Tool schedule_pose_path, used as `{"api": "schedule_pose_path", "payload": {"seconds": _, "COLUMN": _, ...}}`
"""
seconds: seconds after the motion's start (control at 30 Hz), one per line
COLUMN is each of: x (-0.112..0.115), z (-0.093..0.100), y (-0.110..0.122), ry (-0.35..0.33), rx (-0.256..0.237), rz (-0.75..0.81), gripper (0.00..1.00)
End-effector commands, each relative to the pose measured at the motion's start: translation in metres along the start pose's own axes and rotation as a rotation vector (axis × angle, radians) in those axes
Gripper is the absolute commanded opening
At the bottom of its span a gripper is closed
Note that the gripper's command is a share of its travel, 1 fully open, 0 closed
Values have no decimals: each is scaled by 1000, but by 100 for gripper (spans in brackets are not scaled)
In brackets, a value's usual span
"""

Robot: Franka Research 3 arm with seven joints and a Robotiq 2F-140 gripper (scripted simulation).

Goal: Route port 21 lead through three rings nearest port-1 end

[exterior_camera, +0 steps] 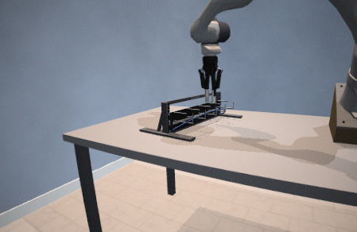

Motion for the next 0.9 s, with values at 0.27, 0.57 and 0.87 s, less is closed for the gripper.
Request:
{"api": "schedule_pose_path", "payload": {"seconds": 0.27, "x": 0, "z": 33, "y": -3, "ry": 4, "rx": -11, "rz": -9, "gripper": 20}}
{"api": "schedule_pose_path", "payload": {"seconds": 0.57, "x": 0, "z": 39, "y": -3, "ry": 4, "rx": -11, "rz": -9, "gripper": 20}}
{"api": "schedule_pose_path", "payload": {"seconds": 0.87, "x": 0, "z": 39, "y": -3, "ry": 4, "rx": -11, "rz": -9, "gripper": 0}}
Point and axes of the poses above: the point where the finger pads meet when closed, its own z axis back along the fingers, its own y axis across the jaws, x = y × z, the point moved 5 cm from there along z, back along the fingers, and after that the axes turned 1 degree about z, right-handed, at the moved point
